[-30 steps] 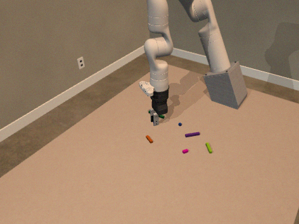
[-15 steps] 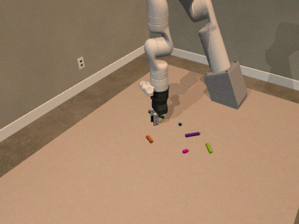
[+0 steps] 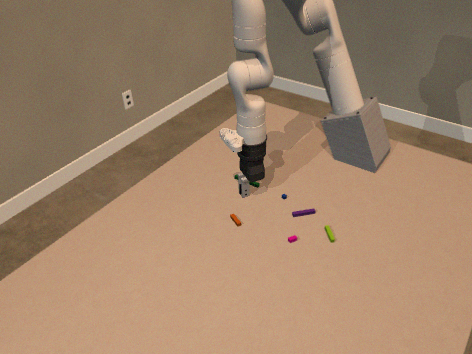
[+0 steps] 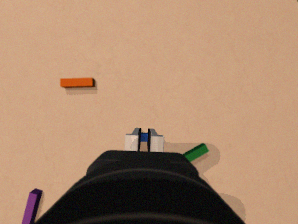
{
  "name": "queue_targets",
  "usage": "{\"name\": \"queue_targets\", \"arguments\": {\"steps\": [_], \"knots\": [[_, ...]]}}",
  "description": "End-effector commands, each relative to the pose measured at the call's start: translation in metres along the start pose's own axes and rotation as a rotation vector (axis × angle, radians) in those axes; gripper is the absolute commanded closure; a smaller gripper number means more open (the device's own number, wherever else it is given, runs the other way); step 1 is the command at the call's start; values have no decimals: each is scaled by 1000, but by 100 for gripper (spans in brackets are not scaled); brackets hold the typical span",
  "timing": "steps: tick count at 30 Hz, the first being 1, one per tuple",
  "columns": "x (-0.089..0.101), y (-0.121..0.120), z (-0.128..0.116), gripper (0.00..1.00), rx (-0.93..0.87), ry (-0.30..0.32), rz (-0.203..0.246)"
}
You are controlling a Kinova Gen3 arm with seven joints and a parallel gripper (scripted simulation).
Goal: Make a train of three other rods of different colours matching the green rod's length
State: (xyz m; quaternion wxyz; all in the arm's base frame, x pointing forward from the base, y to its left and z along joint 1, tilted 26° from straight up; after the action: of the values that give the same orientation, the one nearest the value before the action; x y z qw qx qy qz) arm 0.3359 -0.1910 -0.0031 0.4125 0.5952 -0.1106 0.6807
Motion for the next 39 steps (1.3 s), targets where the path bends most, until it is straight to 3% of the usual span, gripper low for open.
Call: {"name": "queue_targets", "arguments": {"steps": [1,39], "knots": [[0,0,0,76,0,1,1],[8,0,0,76,0,1,1]]}}
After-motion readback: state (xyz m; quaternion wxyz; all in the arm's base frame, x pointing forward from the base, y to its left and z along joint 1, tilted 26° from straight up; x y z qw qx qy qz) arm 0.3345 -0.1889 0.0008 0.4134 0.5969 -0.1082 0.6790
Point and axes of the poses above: the point where the finger pads meet when closed, its own x axis back along the fingers, its own y axis across the jaws, z = x × y, the point moved 6 cm from there along x, back along the fingers, and after that the axes turned 8 degrees about -x, right-handed, at the moved point
